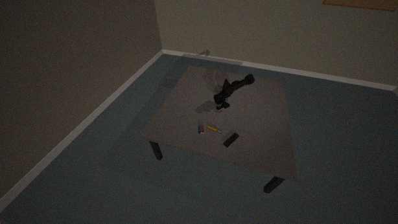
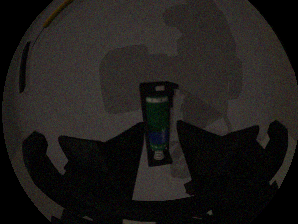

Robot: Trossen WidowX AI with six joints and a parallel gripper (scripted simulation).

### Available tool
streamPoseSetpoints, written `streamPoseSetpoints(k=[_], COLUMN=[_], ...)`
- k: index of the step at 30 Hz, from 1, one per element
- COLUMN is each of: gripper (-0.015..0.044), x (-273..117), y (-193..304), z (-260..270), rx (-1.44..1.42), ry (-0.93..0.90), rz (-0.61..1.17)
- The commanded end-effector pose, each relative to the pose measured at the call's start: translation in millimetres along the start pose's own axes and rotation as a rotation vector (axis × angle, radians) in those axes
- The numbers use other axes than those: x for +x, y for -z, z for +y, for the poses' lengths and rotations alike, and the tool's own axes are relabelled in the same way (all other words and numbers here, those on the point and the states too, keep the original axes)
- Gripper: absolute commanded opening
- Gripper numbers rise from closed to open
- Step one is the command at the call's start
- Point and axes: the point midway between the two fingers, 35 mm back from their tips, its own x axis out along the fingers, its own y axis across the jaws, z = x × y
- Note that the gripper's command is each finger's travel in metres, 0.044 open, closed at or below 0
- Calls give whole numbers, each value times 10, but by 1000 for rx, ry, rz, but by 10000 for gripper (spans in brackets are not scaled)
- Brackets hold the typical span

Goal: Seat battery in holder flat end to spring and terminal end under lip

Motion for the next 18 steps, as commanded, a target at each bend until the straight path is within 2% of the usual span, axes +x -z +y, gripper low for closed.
streamPoseSetpoints(k=[1,4,6,14,18], gripper=[168,168,221,431,440], x=[-65,-65,-94,-751,-765], y=[-13,-13,-11,18,14], z=[9,9,-6,-85,-103], rx=[-9,-9,-1,-8,-9], ry=[4,4,0,6,6], rz=[-10,-10,-5,-11,-11])
